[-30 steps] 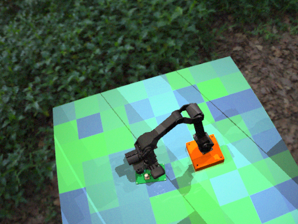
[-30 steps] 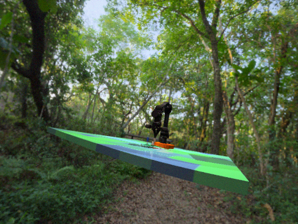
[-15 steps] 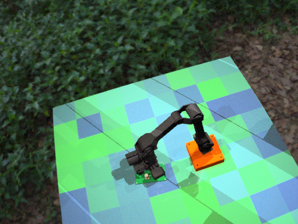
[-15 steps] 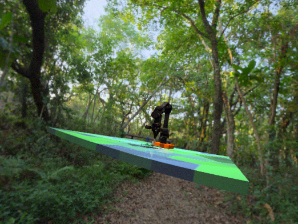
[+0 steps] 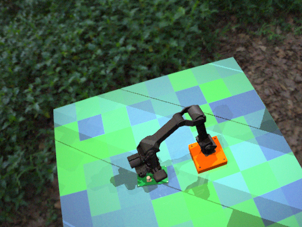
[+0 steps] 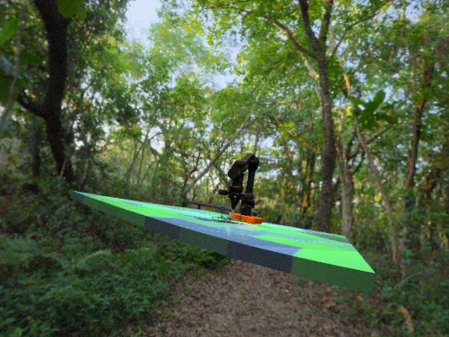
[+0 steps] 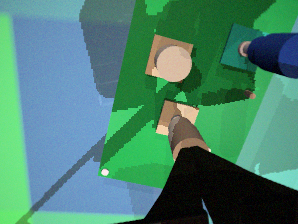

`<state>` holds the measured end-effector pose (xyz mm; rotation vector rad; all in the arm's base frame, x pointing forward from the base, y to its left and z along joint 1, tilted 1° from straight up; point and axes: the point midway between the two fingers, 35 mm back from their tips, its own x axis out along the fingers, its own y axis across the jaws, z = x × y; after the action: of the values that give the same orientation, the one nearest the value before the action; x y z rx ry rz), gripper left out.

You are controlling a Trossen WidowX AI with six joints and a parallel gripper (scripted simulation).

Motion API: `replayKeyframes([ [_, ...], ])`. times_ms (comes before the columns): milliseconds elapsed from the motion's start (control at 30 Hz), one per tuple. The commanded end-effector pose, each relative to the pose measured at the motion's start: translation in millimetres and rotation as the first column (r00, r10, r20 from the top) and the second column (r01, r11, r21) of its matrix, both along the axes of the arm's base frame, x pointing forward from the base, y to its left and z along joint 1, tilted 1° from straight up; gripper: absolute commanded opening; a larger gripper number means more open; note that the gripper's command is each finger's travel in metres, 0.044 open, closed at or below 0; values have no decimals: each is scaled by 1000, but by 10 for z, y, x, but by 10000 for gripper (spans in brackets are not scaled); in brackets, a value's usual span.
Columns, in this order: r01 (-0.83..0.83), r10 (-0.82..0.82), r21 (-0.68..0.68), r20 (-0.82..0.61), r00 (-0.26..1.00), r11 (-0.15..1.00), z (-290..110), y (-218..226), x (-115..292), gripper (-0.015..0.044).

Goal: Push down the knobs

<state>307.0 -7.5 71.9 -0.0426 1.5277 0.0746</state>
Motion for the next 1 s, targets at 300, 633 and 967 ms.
replayKeyframes([
  [300, -3, 3, -4, -2, 1000, 1000, -67, -5, 12, 0],
  [633, -3, 3, -4, -2, 1000, 1000, -87, -5, 13, 0],
  [967, -3, 3, -4, -2, 1000, 1000, -95, -4, 13, 0],
])
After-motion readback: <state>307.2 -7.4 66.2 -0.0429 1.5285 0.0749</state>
